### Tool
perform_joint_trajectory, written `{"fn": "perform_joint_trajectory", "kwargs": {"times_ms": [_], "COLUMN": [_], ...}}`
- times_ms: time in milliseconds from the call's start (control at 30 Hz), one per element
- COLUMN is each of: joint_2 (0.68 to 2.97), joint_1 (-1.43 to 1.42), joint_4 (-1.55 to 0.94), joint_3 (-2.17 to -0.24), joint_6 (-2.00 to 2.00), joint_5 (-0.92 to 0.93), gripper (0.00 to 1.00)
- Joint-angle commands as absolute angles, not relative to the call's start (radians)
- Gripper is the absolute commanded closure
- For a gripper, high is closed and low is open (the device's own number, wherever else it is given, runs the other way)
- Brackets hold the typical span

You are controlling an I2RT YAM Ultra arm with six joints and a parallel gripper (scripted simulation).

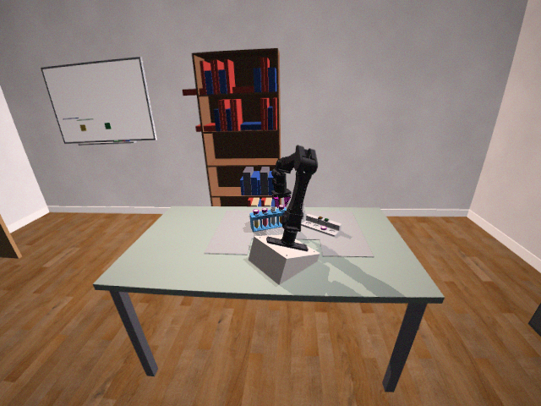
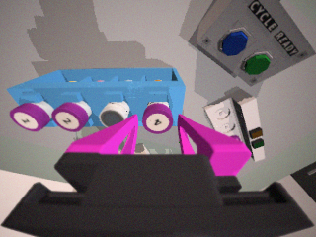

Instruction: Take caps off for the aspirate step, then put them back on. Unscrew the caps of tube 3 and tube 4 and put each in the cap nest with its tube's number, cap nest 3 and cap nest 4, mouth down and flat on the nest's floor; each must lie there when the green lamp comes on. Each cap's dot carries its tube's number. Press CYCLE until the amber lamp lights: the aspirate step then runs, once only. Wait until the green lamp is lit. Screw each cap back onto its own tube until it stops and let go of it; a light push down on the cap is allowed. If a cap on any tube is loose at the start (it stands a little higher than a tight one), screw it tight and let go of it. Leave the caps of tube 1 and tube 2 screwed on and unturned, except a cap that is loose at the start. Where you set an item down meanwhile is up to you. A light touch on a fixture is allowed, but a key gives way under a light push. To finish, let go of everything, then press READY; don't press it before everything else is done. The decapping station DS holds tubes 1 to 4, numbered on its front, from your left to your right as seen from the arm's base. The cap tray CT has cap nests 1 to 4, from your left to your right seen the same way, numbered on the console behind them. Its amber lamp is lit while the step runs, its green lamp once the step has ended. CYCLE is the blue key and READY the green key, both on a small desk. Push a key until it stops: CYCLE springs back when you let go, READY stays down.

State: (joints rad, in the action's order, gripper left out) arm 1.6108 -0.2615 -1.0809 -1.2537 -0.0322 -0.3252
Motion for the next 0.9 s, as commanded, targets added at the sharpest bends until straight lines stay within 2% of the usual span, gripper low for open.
{"fn": "perform_joint_trajectory", "kwargs": {"times_ms": [0, 400, 433, 867], "joint_2": [1.602, 1.602, 1.602, 1.6], "joint_1": [-0.269, -0.27, -0.27, -0.274], "joint_4": [-1.082, -1.088, -1.087, -1.1], "joint_3": [-1.265, -1.269, -1.269, -1.278], "joint_6": [0.012, 0.013, 0.013, 0.017], "joint_5": [-0.326, -0.326, -0.326, -0.326], "gripper": [0.51, 0.51, 1.0, 1.0]}}
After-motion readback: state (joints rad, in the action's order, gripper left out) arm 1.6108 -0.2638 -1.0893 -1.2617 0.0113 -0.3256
